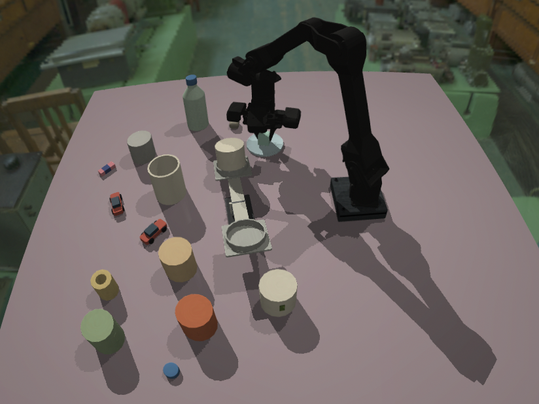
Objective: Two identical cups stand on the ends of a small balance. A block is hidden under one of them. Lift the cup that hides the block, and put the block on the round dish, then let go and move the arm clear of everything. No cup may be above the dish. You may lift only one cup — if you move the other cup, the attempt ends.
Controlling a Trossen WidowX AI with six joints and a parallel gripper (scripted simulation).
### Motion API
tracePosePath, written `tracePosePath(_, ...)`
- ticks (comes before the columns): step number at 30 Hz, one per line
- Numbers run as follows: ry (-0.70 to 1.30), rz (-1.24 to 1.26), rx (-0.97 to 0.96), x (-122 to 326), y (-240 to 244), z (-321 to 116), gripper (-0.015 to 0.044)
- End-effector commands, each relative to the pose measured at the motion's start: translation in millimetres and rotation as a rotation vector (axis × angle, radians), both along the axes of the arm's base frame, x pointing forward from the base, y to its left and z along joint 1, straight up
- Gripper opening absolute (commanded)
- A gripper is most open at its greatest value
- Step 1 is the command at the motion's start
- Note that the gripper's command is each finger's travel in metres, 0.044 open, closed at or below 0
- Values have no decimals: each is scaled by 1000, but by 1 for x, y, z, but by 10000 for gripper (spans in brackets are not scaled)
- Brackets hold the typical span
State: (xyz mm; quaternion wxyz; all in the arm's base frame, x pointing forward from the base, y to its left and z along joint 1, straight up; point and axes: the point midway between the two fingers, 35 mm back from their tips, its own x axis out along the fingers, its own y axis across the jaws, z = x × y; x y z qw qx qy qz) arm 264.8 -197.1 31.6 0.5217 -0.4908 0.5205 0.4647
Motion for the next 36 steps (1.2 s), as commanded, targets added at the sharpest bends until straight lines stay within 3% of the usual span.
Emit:
tracePosePath(1, 0, 0, 0, 0, 0, 0, 26)
tracePosePath(17, 1, 1, 1, 0, 0, 12, 440)
tracePosePath(20, 4, 4, 5, -1, 1, 53, 440)
tracePosePath(26, 4, 4, 5, -2, 2, 59, 440)
tracePosePath(30, -3, 0, -2, -4, 3, 99, 440)
tracePosePath(36, -3, 0, -2, -4, 3, 101, 440)
